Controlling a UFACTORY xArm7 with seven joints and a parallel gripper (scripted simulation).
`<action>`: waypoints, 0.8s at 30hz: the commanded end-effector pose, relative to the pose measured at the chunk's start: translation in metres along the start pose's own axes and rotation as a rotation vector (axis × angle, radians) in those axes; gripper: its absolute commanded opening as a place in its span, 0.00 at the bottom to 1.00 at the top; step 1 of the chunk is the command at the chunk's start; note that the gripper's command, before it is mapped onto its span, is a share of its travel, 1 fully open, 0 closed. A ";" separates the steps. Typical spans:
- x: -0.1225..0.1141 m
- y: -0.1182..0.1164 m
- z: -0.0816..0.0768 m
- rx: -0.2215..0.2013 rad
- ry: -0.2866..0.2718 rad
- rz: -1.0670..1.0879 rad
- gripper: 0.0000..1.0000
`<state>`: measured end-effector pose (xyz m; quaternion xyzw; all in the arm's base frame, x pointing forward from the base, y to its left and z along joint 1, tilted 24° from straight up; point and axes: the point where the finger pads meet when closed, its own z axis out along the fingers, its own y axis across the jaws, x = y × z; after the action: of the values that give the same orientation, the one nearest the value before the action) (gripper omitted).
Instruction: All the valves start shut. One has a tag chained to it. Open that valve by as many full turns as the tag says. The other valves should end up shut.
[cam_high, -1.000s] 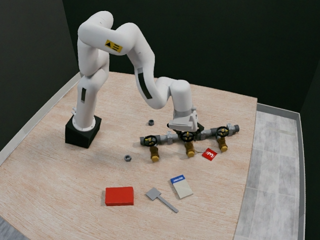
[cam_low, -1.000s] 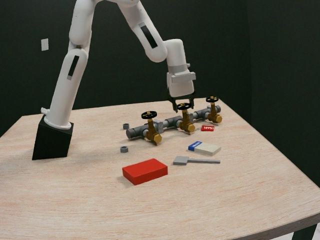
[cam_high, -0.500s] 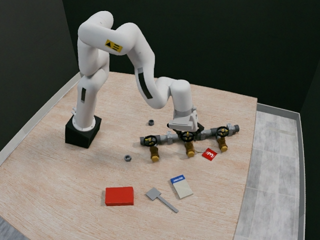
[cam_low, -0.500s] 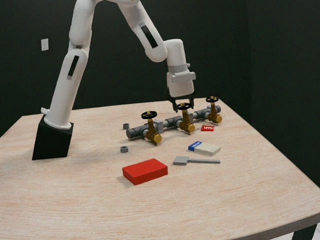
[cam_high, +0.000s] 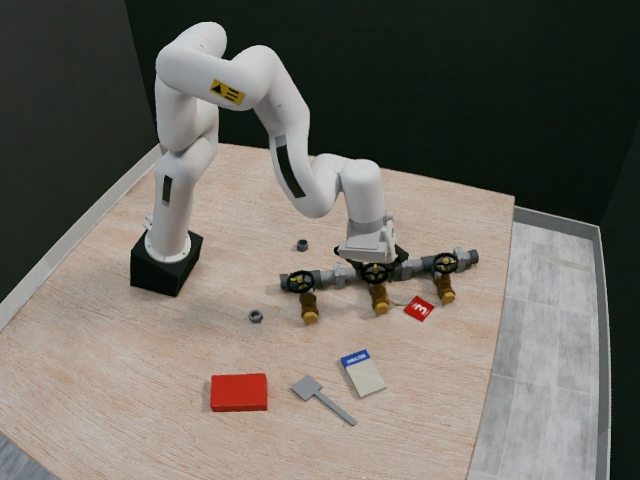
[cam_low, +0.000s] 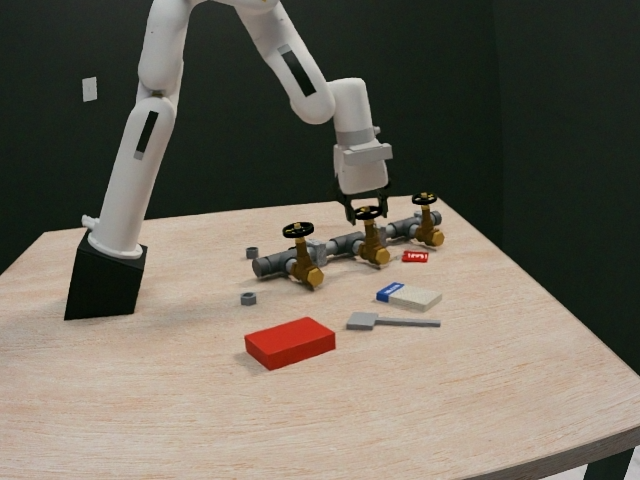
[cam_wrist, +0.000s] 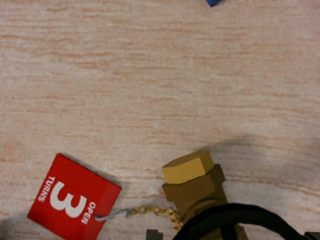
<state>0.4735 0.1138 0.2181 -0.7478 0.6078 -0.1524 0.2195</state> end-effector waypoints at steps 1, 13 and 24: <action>0.000 -0.002 -0.001 0.005 -0.001 -0.033 0.00; 0.000 -0.002 -0.001 0.005 0.000 -0.394 0.00; 0.000 -0.002 -0.001 0.005 0.002 -0.879 0.00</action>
<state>0.4736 0.1139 0.2180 -0.9012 0.3405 -0.2230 0.1486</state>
